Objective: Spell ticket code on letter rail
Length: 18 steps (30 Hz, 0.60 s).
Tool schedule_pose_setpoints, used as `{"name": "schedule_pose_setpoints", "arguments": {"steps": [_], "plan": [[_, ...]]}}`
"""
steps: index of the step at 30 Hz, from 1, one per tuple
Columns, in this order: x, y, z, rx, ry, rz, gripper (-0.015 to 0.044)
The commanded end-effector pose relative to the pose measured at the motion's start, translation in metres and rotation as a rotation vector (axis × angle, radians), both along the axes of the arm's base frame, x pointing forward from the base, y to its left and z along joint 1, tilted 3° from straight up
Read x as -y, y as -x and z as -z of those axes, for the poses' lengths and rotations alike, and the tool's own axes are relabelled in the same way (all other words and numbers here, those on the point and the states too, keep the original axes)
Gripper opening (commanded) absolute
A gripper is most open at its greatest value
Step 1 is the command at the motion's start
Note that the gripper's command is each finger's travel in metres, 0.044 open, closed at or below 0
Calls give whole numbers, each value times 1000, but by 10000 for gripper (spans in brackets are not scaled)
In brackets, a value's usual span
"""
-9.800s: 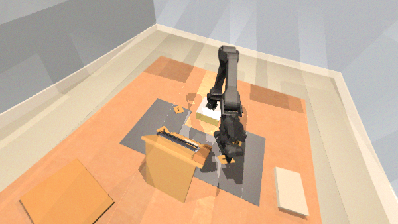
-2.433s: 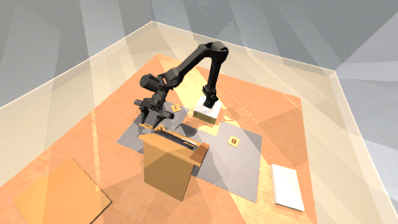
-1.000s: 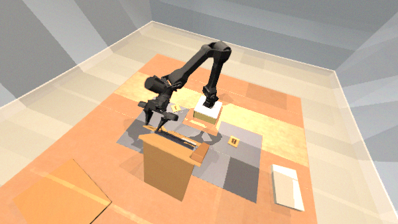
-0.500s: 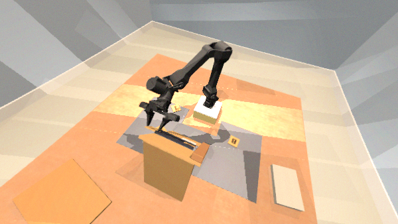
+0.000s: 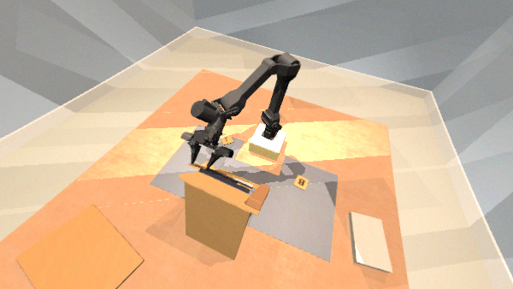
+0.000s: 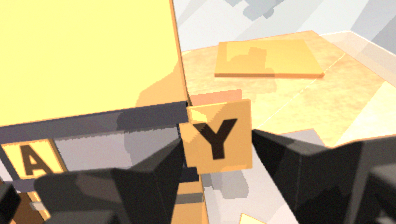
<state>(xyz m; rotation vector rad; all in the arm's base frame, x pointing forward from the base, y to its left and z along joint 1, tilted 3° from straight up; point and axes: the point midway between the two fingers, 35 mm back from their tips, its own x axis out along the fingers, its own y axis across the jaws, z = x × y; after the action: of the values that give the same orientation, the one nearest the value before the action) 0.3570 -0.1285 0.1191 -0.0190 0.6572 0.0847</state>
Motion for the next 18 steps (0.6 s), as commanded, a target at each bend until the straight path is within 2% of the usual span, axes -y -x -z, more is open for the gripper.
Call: {"name": "schedule_pose_setpoints", "arguments": {"steps": [1, 18], "plan": [[-2, 1, -2, 4, 4, 7, 0], [-10, 1, -2, 4, 3, 7, 0]]}}
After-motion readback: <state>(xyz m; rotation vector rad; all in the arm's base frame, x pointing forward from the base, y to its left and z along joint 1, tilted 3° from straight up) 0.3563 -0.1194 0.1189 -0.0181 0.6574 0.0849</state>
